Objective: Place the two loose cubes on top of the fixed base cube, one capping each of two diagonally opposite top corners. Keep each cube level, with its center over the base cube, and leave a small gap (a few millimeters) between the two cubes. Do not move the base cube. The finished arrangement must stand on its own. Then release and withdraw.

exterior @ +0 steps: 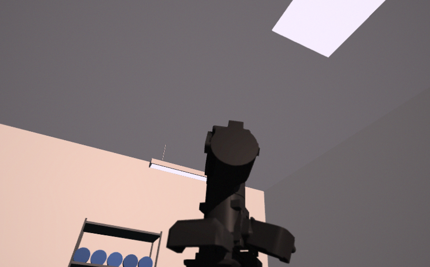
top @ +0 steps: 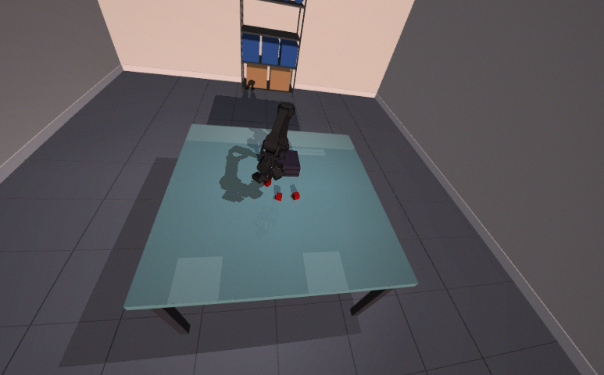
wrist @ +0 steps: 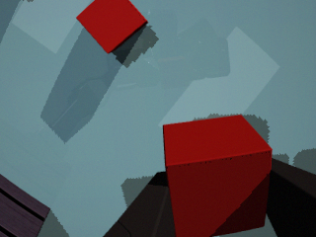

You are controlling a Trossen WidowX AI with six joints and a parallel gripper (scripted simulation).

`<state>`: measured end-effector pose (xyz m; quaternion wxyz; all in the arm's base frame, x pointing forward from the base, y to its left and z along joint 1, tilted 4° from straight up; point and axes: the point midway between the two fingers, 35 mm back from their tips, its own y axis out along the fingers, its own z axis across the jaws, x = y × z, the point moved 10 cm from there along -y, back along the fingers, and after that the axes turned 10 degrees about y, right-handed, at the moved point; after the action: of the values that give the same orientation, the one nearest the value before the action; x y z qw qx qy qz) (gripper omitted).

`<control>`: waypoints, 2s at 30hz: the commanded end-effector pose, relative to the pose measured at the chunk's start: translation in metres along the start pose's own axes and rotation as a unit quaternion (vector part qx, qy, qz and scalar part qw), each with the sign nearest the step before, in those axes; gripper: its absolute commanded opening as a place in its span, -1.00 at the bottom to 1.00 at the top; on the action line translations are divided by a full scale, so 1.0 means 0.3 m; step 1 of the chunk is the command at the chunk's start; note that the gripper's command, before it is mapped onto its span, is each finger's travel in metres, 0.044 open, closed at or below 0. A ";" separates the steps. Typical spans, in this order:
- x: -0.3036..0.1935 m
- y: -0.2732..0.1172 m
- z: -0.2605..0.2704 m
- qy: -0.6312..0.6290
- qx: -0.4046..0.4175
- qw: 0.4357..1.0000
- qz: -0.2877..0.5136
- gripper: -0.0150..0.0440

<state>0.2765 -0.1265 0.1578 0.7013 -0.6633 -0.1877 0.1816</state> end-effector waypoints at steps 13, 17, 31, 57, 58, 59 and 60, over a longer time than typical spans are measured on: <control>0.140 0.037 0.092 0.188 0.001 0.982 -0.001 -0.14; 0.172 0.045 0.119 0.235 0.002 0.972 -0.001 -0.14; 0.275 0.075 0.223 0.391 0.004 0.920 -0.002 -0.14; 0.403 0.122 0.411 0.609 0.009 0.793 0.001 -0.14; 0.403 0.122 0.411 0.609 0.009 0.793 0.001 -0.14; 0.403 0.122 0.411 0.609 0.009 0.793 0.001 -0.14; 0.403 0.122 0.411 0.609 0.009 0.793 0.001 -0.14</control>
<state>0.3185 0.0408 0.1308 0.6763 -0.6337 0.2755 -0.2552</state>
